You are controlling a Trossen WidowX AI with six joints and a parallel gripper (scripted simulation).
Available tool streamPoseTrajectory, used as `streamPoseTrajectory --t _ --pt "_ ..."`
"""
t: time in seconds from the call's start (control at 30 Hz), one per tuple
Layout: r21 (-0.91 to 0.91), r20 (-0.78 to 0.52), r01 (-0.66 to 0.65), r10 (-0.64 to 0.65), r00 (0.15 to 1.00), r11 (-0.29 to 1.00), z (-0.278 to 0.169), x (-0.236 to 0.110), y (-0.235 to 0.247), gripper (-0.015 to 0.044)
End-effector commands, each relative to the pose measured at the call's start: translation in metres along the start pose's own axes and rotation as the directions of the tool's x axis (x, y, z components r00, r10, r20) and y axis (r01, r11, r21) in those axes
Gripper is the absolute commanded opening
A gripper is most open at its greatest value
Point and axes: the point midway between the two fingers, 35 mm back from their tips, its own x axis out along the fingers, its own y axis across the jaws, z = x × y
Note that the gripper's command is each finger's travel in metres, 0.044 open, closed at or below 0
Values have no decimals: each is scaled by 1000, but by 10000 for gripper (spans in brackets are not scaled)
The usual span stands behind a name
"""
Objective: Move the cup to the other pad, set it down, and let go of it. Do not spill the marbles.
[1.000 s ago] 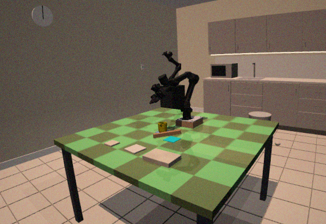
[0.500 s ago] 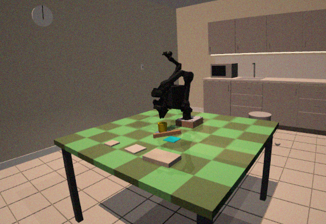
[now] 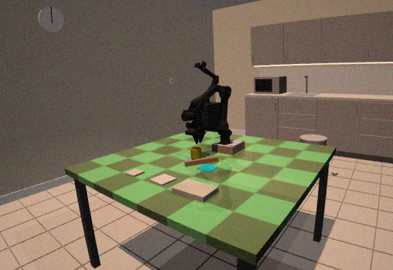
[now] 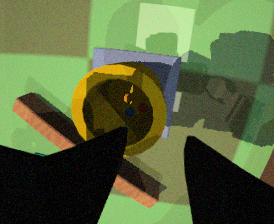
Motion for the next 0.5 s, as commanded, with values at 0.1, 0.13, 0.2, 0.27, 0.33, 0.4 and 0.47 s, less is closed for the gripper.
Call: streamPoseTrajectory --t 0.1,0.13,0.2,0.27,0.33,0.4,0.47 --pt "11 2 9 -9 1000 1000 1 8 0 166" --pt "11 2 9 -9 1000 1000 1 10 0 166" --pt "11 2 9 -9 1000 1000 1 13 0 166" --pt "11 2 9 -9 1000 1000 1 17 0 166" --pt "11 2 9 -9 1000 1000 1 20 1 166" --pt "11 2 9 -9 1000 1000 1 23 1 166" --pt "11 2 9 -9 1000 1000 1 27 1 166"
